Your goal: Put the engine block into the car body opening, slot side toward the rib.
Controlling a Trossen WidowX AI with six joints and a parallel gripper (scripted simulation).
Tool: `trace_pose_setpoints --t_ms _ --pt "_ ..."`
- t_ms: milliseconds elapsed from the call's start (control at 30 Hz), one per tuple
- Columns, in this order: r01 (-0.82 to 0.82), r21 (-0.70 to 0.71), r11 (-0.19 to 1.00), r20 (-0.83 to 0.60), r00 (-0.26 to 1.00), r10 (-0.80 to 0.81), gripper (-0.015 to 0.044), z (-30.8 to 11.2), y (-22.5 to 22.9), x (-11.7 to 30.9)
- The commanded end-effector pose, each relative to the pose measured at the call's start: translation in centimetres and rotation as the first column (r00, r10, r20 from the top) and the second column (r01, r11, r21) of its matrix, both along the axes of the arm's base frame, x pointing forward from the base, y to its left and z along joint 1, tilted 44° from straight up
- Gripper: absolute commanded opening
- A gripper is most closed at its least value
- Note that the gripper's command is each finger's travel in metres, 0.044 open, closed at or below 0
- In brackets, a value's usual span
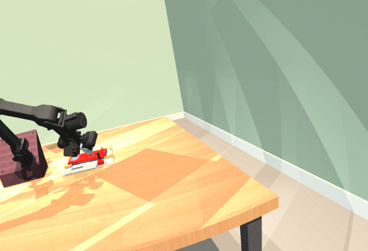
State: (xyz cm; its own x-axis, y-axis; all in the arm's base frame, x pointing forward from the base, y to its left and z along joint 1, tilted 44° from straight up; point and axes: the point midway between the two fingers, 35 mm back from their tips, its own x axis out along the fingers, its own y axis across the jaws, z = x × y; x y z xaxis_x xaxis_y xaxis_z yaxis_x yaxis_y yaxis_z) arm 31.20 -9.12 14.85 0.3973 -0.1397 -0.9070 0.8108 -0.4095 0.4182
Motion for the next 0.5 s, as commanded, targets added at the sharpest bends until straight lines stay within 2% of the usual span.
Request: trace_pose_setpoints --t_ms 0,467 --pt "-0.012 0.01 1.0 0.011 1.0 0.011 0.0 -0.6 -0.5 -0.1" --pt "-0.012 0.009 1.0 0.011 1.0 0.011 0.0 -2.6 -2.4 -0.1"
